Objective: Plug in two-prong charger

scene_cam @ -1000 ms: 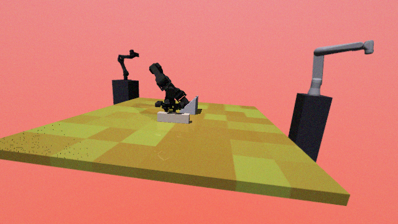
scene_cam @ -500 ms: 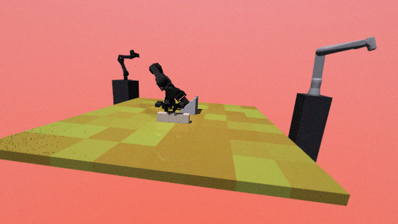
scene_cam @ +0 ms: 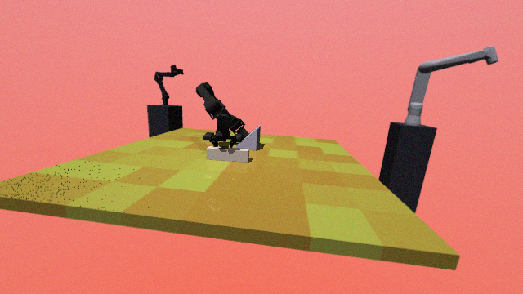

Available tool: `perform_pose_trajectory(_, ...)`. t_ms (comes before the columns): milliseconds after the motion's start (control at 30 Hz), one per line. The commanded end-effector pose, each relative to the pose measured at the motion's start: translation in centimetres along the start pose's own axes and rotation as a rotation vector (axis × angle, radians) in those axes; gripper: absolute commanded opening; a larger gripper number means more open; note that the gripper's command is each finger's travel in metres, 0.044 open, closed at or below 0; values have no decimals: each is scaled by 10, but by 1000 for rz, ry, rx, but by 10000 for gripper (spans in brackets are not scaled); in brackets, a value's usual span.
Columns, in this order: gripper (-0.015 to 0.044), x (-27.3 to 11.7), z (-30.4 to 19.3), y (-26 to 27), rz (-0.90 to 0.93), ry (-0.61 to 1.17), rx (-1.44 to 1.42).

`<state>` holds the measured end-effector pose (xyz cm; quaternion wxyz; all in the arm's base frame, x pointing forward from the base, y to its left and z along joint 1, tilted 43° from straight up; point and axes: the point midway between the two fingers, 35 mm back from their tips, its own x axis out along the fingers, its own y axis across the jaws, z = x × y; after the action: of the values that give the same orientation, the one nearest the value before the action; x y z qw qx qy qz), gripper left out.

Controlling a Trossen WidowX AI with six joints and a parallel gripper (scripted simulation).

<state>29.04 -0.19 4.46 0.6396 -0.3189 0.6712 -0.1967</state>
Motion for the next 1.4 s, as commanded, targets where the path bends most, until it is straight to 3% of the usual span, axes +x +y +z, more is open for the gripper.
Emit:
perform_pose_trajectory(0,394,0,1,0,-1,-3,2)
perform_pose_trajectory(67,440,0,1,0,-1,-4,2)
perform_pose_trajectory(1367,440,1,-11,0,-6,-28,14)
